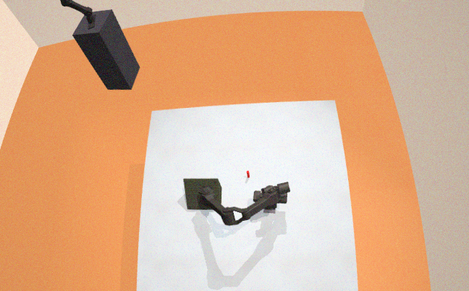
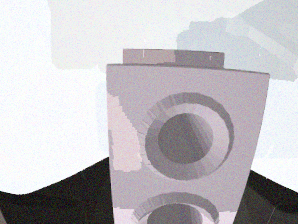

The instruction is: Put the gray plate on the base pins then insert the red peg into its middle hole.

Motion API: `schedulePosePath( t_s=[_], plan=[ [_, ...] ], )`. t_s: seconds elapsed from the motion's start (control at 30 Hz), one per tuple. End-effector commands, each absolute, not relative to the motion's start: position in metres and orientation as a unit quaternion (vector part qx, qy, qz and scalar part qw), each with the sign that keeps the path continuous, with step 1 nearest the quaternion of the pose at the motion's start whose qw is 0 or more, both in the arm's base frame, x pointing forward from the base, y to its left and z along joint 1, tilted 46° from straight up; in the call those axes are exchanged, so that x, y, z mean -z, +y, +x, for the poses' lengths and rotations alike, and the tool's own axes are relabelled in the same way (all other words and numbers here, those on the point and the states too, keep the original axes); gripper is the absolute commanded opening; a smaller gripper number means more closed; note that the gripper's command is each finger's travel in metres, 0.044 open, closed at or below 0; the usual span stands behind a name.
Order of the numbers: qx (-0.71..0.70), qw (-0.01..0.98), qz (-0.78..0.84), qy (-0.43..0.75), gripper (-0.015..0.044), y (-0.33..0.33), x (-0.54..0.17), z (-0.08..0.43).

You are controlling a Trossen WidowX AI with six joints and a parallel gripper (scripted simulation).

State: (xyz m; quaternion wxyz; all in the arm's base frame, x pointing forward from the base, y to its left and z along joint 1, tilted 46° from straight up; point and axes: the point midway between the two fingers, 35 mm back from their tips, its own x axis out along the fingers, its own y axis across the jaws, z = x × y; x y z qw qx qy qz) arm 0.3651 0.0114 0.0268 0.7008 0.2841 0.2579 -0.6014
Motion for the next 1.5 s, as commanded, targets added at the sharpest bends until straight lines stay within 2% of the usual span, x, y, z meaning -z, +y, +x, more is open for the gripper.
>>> schedulePosePath(
  t_s=[0.0, 1.1, 1.47],
  plan=[
    [0.601, 0.702, 0.279, 0.260, 0.0000, 0.009, -0.024, 0.364],
    [0.598, 0.703, 0.284, 0.258, 0.0000, -0.005, -0.010, 0.368],
    [0.598, 0.703, 0.284, 0.258, 0.0289, -0.005, -0.010, 0.368]
  ],
)
